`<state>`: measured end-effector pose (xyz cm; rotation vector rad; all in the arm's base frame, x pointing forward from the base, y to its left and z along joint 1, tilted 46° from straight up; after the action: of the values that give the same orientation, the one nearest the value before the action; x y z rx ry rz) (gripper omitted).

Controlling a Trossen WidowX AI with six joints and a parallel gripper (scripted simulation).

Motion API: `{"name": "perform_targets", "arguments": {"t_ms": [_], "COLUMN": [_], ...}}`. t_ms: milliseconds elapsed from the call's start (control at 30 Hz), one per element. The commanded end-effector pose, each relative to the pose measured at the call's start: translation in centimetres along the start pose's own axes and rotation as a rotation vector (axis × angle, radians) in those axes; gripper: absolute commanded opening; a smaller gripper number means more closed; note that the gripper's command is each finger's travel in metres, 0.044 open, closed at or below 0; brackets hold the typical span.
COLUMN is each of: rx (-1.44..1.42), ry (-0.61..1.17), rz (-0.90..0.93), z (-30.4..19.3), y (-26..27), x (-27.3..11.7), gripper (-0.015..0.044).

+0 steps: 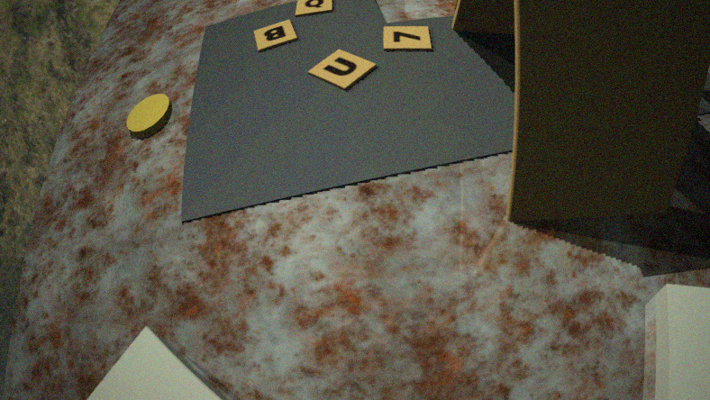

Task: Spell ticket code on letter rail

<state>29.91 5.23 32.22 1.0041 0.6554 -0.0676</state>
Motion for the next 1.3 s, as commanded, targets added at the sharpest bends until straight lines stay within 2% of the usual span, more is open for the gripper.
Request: {"name": "perform_targets", "arguments": {"t_ms": [0,1267], "rx": [-0.002,-0.003], "ry": [0.002,0.003], "rz": [0.000,-0.002], "z": [-0.1,0.2], "y": [-0.3,-2.3], "x": [0.0,0.1], "gripper": [0.0000,0.0000]}}
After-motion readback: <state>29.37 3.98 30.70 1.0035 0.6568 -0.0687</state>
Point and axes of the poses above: the point midway between the two fingers, 35 mm back from their tips, its own x axis out along the fingers, its own y axis across the jaws, z = x × y, the point moved 9 cm from there along -x, back along the fingers, and after that the axes turned 7 degrees about x, right-handed, at the moved point
